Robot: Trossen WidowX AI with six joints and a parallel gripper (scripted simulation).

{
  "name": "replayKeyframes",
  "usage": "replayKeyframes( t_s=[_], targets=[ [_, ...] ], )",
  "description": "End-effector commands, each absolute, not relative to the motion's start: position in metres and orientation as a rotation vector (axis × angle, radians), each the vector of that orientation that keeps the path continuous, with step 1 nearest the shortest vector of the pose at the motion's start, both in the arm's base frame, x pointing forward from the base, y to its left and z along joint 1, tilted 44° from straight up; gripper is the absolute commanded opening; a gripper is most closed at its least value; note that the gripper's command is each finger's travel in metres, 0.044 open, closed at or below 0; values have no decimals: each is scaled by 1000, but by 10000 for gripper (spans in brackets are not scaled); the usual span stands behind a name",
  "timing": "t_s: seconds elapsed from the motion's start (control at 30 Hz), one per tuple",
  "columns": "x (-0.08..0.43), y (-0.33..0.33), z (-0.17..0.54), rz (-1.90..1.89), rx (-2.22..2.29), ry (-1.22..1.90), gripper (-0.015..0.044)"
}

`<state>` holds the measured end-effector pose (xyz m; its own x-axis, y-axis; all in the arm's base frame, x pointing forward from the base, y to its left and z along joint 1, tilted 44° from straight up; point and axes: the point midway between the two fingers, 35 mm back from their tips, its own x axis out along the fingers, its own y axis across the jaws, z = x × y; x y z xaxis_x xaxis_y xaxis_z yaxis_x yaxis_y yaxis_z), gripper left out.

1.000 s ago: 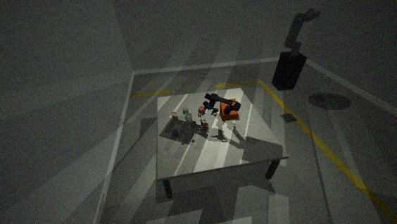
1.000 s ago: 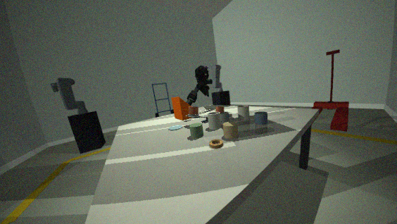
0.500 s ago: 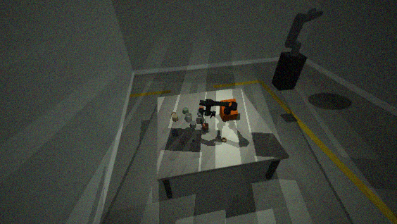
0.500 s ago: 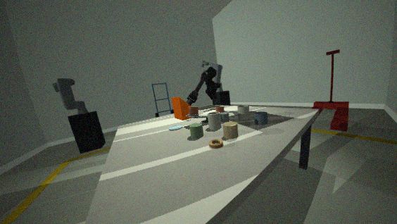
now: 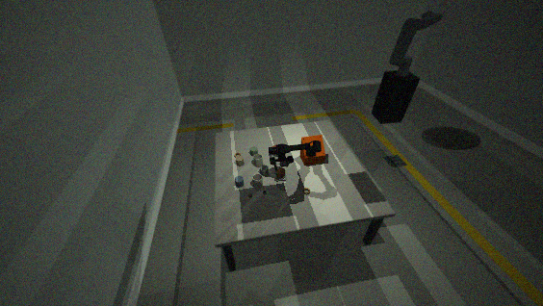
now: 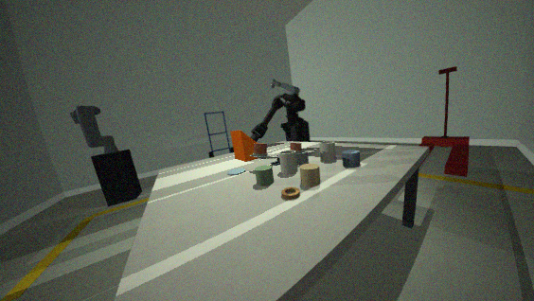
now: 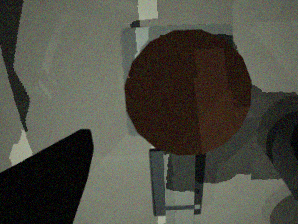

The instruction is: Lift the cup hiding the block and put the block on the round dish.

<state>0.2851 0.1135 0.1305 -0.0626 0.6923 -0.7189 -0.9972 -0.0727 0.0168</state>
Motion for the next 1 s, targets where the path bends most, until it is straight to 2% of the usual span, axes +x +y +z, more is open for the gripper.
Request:
replayKeyframes(
  t_s=[0.0, 0.97],
  targets=[
    [287, 116, 128, 1569, -661, 619, 440],
    [285, 149, 93, 1569, -661, 619, 440]
  ],
)
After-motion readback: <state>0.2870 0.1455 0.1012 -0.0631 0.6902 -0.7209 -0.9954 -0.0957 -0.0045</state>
